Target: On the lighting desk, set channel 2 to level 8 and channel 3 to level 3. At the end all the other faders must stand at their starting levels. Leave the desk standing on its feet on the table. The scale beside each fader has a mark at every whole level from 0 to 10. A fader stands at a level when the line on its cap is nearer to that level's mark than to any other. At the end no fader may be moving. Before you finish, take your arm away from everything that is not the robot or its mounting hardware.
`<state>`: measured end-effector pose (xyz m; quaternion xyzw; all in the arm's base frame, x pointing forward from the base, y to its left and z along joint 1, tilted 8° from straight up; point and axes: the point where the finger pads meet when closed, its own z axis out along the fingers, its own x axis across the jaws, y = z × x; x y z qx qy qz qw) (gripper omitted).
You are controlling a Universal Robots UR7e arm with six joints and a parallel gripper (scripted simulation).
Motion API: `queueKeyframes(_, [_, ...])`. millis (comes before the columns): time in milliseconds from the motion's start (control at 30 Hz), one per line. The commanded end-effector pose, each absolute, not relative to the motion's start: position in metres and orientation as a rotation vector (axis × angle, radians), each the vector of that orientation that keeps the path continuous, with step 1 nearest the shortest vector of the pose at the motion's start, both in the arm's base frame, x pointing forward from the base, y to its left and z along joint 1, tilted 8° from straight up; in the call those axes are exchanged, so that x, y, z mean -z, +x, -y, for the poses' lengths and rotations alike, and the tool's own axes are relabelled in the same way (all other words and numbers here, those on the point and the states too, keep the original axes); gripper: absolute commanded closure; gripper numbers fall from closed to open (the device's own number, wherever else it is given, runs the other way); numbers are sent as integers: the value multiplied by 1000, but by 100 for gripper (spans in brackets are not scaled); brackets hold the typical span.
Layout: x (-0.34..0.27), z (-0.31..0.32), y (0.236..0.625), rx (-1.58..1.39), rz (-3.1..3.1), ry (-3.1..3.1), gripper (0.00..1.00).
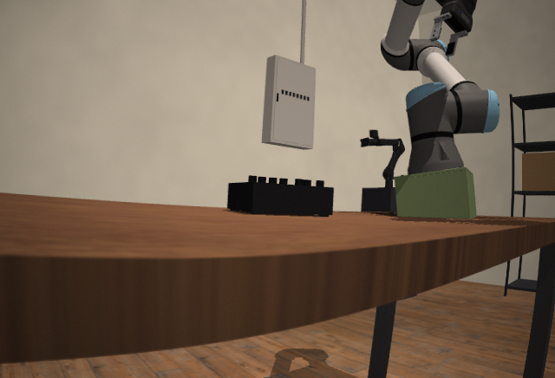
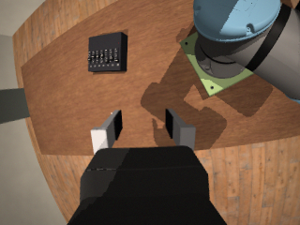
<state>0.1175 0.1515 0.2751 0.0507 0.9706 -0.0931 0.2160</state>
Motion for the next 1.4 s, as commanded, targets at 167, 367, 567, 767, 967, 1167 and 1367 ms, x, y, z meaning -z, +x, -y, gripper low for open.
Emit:
queueKeyframes(167, [-275, -152, 118, 257, -2690, 141, 0])
queueKeyframes(367, [-275, -152, 118, 257, -2690, 141, 0])
queueKeyframes(567, [-275, -152, 118, 257, -2690, 141, 0])
queueKeyframes(767, [-275, -152, 119, 260, -2692, 139, 0])
queueKeyframes(967, [-272, -154, 127, 274, -2706, 134, 0])
queueKeyframes(1167, [-269, -155, 137, 291, -2723, 126, 0])
queueKeyframes(1367, [-261, -156, 160, 323, -2762, 108, 0])
